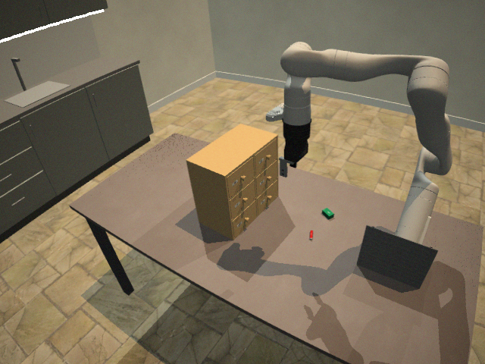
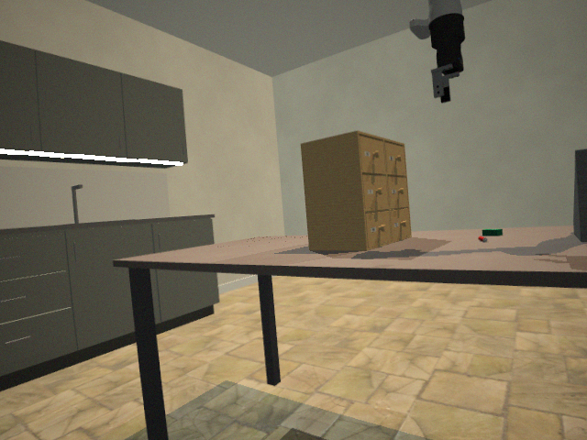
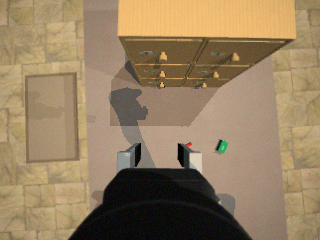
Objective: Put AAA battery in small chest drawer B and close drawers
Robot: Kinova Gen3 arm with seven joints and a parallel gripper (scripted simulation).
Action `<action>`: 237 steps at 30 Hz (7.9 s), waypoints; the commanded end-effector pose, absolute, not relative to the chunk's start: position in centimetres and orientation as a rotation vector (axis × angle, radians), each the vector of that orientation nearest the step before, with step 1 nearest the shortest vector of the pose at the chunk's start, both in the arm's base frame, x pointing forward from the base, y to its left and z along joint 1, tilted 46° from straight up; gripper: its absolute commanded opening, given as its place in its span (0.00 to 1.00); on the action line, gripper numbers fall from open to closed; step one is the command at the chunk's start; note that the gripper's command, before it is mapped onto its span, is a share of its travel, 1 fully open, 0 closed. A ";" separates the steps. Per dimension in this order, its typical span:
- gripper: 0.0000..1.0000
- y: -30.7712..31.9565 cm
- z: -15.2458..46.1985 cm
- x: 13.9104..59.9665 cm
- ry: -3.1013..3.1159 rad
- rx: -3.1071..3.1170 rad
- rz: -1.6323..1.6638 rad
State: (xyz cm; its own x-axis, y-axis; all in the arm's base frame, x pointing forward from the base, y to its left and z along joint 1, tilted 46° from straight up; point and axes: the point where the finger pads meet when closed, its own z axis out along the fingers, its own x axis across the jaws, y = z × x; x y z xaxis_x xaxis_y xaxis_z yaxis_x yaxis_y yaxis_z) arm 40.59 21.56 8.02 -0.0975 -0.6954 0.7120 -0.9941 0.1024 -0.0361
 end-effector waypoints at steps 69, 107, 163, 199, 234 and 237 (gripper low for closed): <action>1.00 14.3 2.5 46.7 -1.462 2.217 1.986; 0.67 13.7 1.9 47.4 -1.381 2.260 2.120; 0.67 12.4 0.9 52.4 -1.378 2.268 2.118; 0.67 11.9 0.6 53.8 -1.377 2.269 2.119; 0.67 11.9 0.9 54.0 -1.377 2.268 2.119; 0.67 11.9 0.9 54.0 -1.377 2.268 2.119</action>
State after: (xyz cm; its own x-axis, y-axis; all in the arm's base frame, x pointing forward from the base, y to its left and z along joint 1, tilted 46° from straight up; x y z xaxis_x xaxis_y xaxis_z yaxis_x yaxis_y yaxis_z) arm 53.77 11.43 0.74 -0.0979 -0.6919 0.7153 -0.3827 -0.6373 -0.6689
